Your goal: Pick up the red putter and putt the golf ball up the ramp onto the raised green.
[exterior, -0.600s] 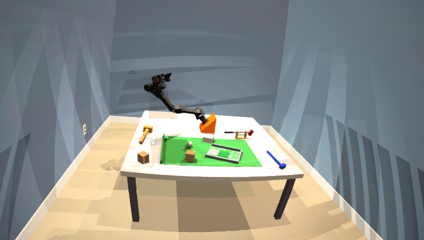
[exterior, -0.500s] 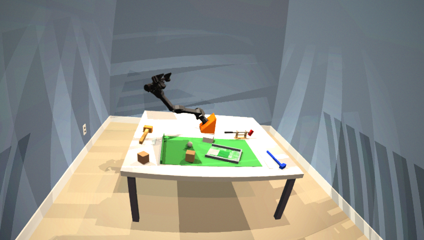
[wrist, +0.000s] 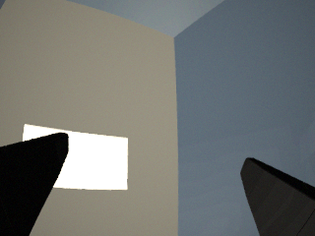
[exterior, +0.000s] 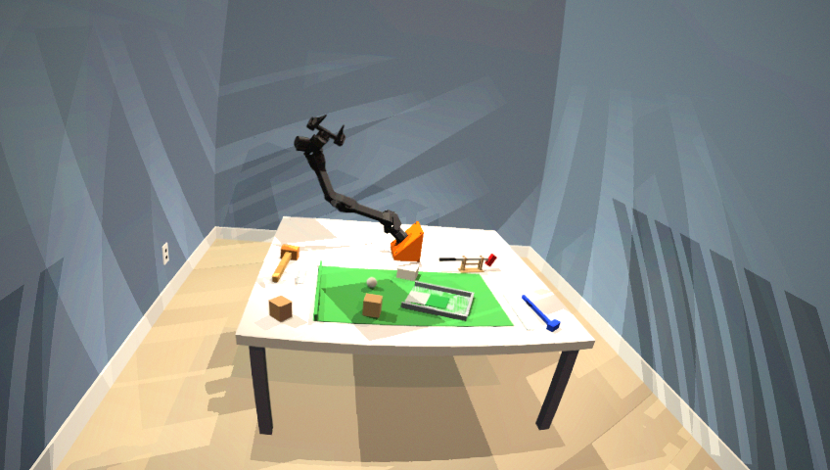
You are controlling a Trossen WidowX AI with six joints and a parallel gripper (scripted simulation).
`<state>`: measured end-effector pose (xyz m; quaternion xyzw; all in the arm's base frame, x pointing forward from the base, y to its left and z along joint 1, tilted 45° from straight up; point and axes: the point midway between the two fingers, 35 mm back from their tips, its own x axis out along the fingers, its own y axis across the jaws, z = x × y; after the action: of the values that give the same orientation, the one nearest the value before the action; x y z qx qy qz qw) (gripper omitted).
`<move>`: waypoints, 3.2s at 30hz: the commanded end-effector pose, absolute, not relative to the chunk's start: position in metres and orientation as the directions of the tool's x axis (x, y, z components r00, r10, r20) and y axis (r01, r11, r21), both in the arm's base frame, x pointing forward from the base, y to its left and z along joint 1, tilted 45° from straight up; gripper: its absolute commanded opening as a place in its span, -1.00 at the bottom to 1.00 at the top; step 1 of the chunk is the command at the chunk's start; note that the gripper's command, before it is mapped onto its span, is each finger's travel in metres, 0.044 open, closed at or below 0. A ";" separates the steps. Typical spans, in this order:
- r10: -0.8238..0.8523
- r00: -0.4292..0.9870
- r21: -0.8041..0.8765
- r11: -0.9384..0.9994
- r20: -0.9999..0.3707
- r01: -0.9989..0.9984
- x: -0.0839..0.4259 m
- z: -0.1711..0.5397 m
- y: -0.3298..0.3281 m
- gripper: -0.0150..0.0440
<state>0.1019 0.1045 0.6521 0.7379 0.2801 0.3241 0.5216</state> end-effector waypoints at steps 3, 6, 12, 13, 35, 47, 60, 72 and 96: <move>0.734 0.654 0.975 -0.048 0.182 -0.217 0.067 0.638 0.166 1.00; 0.728 0.664 0.944 0.070 0.172 -0.321 0.059 0.626 0.196 1.00; 0.724 0.675 0.878 0.221 0.145 -0.425 0.054 0.606 0.232 1.00; 0.722 0.678 0.861 0.251 0.137 -0.442 0.054 0.602 0.240 1.00; 0.610 0.766 0.208 0.792 -0.203 -0.574 0.140 0.423 0.392 1.00; 0.410 0.763 -0.295 0.748 -0.499 -0.595 0.210 0.279 0.407 1.00; -0.008 0.569 -0.541 0.322 -0.822 -0.777 0.276 0.088 0.332 1.00; -0.407 0.105 -0.120 0.012 -0.907 -0.993 0.261 -0.054 0.193 1.00; -0.488 -0.076 0.092 -0.010 -0.870 -0.996 0.241 -0.095 0.122 1.00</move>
<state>0.2408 0.1270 -0.0907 -0.5933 0.6237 0.3886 0.3287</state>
